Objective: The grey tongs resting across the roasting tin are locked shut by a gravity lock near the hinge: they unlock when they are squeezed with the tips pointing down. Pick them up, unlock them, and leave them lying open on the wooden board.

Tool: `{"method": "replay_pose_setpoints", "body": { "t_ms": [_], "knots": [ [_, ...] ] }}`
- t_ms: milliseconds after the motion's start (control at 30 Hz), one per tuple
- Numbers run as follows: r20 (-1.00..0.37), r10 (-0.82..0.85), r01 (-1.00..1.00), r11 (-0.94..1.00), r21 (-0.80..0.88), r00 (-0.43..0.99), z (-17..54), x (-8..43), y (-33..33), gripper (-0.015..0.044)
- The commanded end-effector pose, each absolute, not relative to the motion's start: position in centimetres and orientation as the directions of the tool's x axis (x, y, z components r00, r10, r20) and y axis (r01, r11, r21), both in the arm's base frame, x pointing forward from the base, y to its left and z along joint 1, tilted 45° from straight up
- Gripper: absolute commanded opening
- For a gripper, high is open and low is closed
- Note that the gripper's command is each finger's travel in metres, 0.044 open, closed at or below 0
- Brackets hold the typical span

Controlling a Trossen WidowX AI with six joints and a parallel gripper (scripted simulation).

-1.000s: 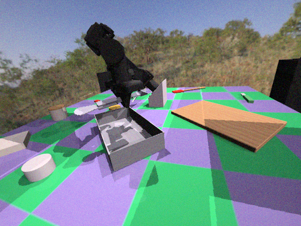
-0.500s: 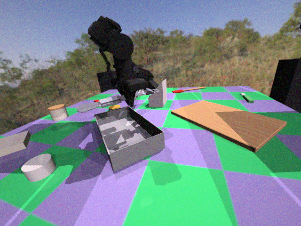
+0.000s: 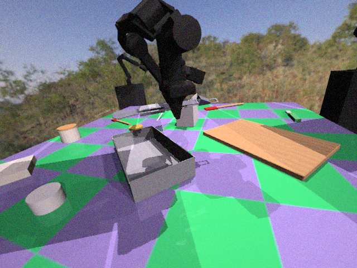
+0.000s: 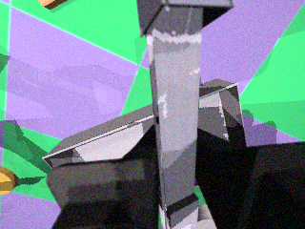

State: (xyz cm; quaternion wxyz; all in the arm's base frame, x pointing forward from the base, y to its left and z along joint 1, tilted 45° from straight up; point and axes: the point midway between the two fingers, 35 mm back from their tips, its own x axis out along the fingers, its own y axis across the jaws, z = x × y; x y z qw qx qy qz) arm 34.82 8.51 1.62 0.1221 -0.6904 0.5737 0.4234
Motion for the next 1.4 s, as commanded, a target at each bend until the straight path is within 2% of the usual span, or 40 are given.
{"method": "replay_pose_setpoints", "body": {
  "t_ms": [0, 500, 800, 1367],
  "knots": [
    [-0.73, -0.684, -0.924, -0.273, 0.268, -0.01, 1.0, 34.8, 10.4, -0.015],
    [-0.72, -0.694, -0.998, -0.038, 0.051, -0.011, -2.9, 33.1, 17.2, -0.015],
    [-0.721, -0.693, -1.0, 0.007, 0.007, -0.01, -3.7, 32.6, 18.4, -0.015],
    [-0.733, -0.68, -0.917, 0.299, -0.265, -0.01, -9.3, 27.5, 25.4, -0.015]
  ]
}}
